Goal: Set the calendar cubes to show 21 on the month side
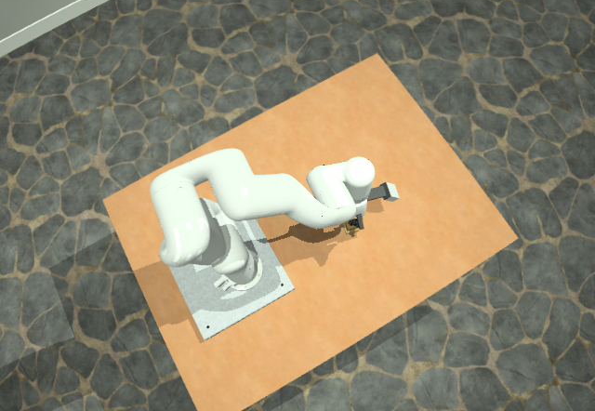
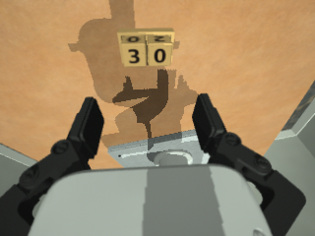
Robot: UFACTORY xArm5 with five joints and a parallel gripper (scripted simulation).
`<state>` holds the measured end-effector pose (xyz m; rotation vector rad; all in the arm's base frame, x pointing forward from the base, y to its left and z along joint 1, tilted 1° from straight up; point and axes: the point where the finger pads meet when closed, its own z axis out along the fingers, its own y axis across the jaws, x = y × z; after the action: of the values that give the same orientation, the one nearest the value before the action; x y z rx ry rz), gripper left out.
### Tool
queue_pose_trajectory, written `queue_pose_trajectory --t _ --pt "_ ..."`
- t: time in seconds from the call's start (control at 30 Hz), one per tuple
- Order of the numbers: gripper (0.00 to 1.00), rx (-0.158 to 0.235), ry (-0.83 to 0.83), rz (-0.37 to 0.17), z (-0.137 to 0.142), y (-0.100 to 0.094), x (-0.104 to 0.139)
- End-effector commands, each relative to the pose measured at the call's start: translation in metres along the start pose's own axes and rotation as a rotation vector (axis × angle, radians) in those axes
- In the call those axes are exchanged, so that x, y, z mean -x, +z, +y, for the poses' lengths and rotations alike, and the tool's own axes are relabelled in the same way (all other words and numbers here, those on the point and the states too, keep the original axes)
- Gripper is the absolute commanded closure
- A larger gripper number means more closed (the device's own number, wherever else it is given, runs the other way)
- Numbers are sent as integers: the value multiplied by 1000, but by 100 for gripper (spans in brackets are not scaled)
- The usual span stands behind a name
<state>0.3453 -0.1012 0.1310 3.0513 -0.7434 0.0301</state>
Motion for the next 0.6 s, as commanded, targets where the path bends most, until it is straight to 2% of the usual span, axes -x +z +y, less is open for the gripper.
queue_pose_trajectory --t 0.0,0.13,0.27,0.33,0.4,0.57 --pt "0 -1 -24 3 0 -1 0" --pt "0 0 -104 4 2 -1 3" --pt "0 0 -255 4 6 -1 10" --pt "0 0 -255 4 6 -1 10" --pt "0 0 -356 3 8 -1 14" --pt "0 1 -474 3 11 -1 19"
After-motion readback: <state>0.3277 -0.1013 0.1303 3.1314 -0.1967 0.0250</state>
